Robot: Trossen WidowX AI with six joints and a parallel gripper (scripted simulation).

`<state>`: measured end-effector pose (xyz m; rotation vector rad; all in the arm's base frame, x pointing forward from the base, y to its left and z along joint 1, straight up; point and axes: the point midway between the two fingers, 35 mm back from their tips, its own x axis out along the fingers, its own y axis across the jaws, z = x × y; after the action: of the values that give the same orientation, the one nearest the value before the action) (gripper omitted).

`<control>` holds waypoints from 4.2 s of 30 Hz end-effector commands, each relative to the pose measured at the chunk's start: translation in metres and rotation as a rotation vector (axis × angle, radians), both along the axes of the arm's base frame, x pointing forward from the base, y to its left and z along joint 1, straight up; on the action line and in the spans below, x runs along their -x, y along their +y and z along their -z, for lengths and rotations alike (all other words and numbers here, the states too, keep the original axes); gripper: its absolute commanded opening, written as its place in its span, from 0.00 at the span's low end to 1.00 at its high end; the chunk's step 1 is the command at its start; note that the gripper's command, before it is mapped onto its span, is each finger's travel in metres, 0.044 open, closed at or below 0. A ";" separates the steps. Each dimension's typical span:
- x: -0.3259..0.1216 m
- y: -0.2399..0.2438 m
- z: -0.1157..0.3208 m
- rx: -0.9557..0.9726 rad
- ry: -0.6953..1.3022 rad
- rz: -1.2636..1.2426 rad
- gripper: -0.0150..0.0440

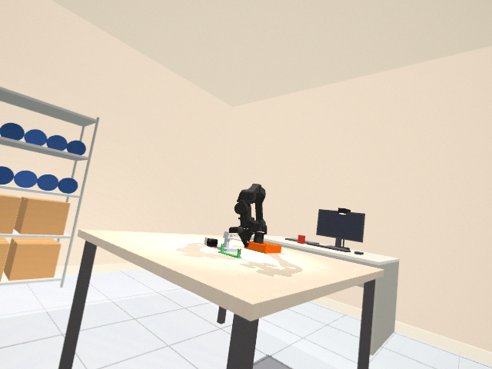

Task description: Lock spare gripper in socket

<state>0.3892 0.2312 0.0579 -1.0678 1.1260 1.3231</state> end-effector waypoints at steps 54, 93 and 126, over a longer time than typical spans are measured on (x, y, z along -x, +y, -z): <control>0.004 -0.002 0.007 0.015 0.030 -0.001 0.59; 0.001 -0.065 -0.078 0.088 -0.081 0.000 0.56; -0.002 -0.064 0.018 0.088 -0.081 0.000 0.56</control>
<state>0.3911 0.1681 0.0446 -1.1690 1.1313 1.2275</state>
